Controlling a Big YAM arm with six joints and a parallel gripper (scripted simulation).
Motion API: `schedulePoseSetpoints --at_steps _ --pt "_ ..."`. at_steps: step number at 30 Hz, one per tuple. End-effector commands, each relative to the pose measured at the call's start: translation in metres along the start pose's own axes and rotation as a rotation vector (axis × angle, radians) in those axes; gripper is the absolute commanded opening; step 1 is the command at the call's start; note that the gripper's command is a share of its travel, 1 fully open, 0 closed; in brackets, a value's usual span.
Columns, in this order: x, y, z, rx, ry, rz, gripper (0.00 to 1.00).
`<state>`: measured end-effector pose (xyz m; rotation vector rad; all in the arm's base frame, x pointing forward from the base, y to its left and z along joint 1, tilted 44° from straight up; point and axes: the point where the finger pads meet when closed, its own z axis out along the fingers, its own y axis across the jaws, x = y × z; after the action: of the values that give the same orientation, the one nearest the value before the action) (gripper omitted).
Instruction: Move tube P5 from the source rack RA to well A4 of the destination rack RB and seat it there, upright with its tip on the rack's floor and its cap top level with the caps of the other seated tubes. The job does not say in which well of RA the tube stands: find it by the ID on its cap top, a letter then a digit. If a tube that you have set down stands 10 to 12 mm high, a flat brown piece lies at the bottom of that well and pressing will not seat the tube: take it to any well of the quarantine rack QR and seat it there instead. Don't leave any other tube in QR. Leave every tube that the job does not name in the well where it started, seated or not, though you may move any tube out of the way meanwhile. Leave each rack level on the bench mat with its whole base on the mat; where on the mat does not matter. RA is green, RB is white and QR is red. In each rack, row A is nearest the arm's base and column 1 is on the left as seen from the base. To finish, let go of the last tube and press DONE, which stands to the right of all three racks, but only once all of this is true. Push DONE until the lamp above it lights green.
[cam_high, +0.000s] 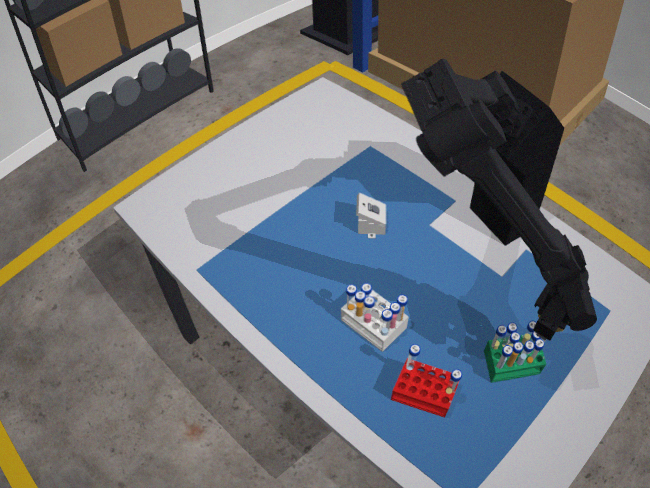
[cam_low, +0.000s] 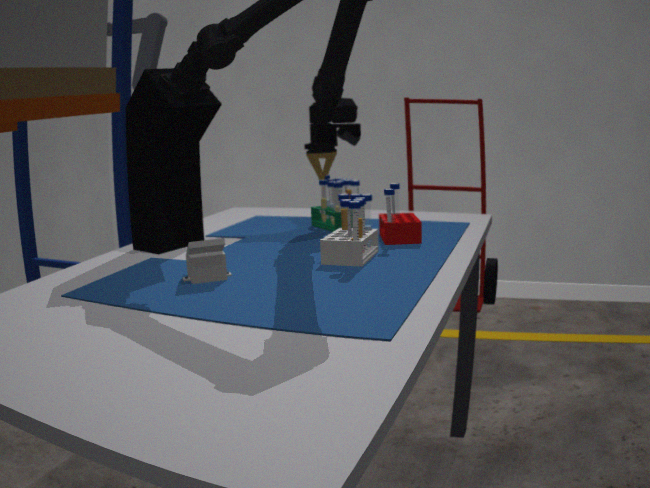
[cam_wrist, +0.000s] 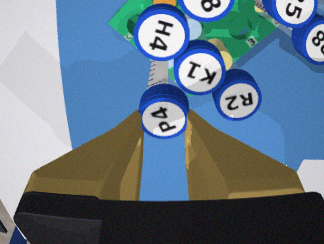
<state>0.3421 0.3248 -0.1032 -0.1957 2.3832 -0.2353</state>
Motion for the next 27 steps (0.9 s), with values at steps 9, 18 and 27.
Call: schedulePoseSetpoints --at_steps 9,18,27 --pt "0.0011 -0.008 0.0116 0.021 0.003 -0.006 0.0" --pt "0.002 -0.009 0.0147 0.022 0.004 -0.006 0.0" --pt "0.0022 -0.0094 0.0159 0.023 0.005 -0.006 0.0"
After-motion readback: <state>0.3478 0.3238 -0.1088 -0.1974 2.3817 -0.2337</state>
